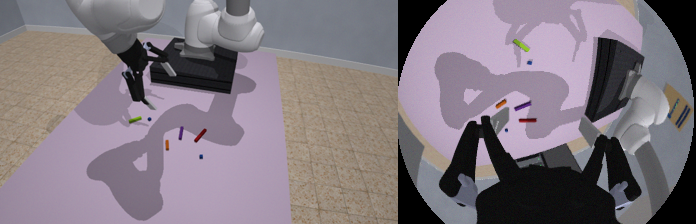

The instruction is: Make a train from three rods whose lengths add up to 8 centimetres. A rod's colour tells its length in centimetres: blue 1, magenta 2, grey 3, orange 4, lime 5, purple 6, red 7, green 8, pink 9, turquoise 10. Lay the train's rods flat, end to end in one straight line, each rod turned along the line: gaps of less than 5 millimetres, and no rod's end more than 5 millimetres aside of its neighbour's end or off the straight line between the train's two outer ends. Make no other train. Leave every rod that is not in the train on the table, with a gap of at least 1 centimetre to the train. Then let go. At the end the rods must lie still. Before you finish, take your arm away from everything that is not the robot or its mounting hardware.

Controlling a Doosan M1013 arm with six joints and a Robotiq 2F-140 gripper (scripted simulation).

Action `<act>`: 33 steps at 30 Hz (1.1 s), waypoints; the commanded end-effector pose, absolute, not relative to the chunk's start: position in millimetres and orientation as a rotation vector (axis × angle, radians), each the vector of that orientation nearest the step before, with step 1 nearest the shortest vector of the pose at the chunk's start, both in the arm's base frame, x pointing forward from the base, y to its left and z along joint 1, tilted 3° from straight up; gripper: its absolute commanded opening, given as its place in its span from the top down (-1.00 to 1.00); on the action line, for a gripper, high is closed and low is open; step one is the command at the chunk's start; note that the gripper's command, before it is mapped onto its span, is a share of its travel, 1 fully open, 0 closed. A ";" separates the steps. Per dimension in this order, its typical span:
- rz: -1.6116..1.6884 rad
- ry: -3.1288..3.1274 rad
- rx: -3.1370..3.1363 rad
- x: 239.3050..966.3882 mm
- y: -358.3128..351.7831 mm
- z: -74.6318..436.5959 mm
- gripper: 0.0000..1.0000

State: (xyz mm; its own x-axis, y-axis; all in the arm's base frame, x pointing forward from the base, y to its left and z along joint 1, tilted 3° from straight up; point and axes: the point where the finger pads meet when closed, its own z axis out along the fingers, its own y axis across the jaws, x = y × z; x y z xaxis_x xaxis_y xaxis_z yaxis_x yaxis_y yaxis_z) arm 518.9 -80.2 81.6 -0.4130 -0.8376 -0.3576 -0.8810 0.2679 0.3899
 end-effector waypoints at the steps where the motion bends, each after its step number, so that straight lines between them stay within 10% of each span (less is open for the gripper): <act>1: 0.834 2.436 -1.656 518.9 -80.2 81.7 -1.00; 33: 0.707 2.059 -2.058 529.3 -80.4 67.8 -1.00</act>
State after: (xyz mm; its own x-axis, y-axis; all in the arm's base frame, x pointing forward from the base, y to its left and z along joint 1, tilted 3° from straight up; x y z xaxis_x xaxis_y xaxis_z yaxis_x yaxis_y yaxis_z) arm 527.0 -80.3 70.8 -0.1386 -0.9022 -0.4085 -0.9634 0.0272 0.2668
